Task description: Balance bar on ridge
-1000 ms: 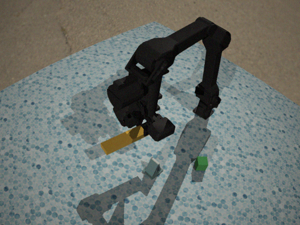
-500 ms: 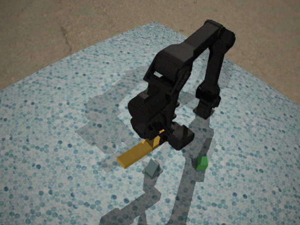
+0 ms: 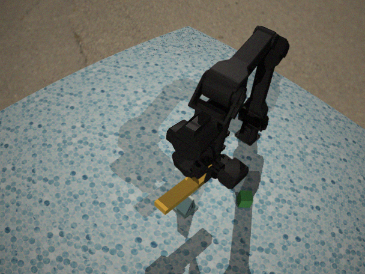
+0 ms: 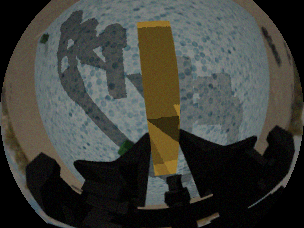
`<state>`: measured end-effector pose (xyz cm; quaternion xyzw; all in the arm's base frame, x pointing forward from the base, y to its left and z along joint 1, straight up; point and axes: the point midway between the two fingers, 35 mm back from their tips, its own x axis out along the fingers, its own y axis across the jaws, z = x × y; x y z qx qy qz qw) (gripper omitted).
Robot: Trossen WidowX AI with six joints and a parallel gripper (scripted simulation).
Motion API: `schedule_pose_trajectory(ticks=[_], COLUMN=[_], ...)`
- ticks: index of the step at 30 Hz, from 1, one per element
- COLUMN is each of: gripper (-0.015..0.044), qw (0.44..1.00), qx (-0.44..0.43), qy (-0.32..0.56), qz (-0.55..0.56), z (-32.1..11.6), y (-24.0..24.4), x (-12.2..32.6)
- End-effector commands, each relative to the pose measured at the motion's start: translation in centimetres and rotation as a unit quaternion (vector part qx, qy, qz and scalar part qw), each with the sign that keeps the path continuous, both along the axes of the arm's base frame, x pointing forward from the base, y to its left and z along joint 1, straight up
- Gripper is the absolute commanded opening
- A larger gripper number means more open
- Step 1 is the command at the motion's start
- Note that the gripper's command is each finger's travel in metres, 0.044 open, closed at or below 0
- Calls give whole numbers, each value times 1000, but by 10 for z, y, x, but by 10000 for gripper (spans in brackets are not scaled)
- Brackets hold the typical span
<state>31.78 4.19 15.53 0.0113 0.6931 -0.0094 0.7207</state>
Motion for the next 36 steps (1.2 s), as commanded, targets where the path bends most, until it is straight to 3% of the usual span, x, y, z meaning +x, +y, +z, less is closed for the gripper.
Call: schedule_pose_trajectory(ticks=[1,19,36], gripper=[0,0,0], qw=[1000,1000,1000], qx=[1,1,1], qy=[2,2,2], qz=[-2,-2,-1], z=[-7,-37,-37], y=[1,-1,-1], x=[-1,0,0])
